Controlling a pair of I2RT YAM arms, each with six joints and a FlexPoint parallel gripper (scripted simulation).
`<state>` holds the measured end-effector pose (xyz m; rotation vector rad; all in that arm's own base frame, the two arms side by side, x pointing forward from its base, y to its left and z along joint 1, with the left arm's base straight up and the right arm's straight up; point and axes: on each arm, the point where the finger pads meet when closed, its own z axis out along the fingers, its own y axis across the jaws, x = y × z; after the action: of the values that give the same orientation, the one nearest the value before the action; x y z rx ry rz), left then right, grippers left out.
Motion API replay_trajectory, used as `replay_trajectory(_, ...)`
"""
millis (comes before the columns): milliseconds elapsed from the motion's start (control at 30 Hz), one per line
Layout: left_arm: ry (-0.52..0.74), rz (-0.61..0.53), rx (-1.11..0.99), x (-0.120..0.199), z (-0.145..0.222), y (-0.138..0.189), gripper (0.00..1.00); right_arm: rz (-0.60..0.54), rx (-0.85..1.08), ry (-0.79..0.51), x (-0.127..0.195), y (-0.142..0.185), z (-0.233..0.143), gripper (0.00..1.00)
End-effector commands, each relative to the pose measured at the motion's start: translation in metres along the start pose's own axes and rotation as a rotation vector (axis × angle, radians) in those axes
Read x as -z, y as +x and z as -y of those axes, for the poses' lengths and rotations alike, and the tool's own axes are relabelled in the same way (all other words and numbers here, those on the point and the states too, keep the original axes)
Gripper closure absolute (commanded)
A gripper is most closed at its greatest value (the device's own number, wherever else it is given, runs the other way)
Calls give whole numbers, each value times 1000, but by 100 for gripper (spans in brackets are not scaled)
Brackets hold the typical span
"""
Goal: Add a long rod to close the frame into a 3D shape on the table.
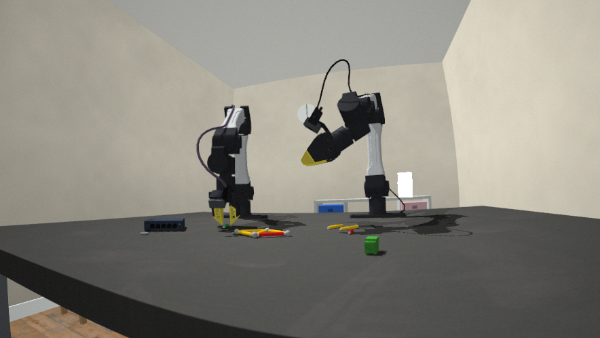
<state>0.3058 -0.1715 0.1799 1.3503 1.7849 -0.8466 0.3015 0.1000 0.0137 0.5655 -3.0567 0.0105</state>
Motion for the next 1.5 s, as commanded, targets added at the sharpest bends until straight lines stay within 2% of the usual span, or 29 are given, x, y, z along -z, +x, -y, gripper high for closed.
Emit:
replay_trajectory(0, 17, 104, -128, 9, 9, -19, 0, 35, -7, -1, -4, -8, 1, 75)
replay_trajectory(200, 15, 96, -120, 10, 8, -21, 0, 32, -7, -1, -11, -8, 1, 81)
replay_trajectory(433, 15, 96, -120, 10, 8, -21, 0, 47, -12, 0, -6, -8, 1, 100)
replay_trajectory(667, 15, 96, -120, 10, 8, -21, 0, 67, -12, 1, 12, -11, 1, 100)
replay_trajectory(800, 14, 96, -119, 10, 8, -21, 0, 67, -12, 1, 43, -10, 0, 100)
replay_trajectory(1000, -14, 102, -142, 15, 1, -27, 0, 36, -9, 7, 48, -36, -19, 100)
replay_trajectory(1167, -78, 84, -118, 24, -14, -25, 0, 214, 50, 34, 60, -69, -27, 100)
replay_trajectory(1233, -78, 84, -118, 24, -14, -25, 0, 214, 50, 34, 60, -69, -27, 100)
replay_trajectory(1467, -130, 63, -91, 37, -24, -19, 0, 524, 174, 96, 76, -99, -39, 100)
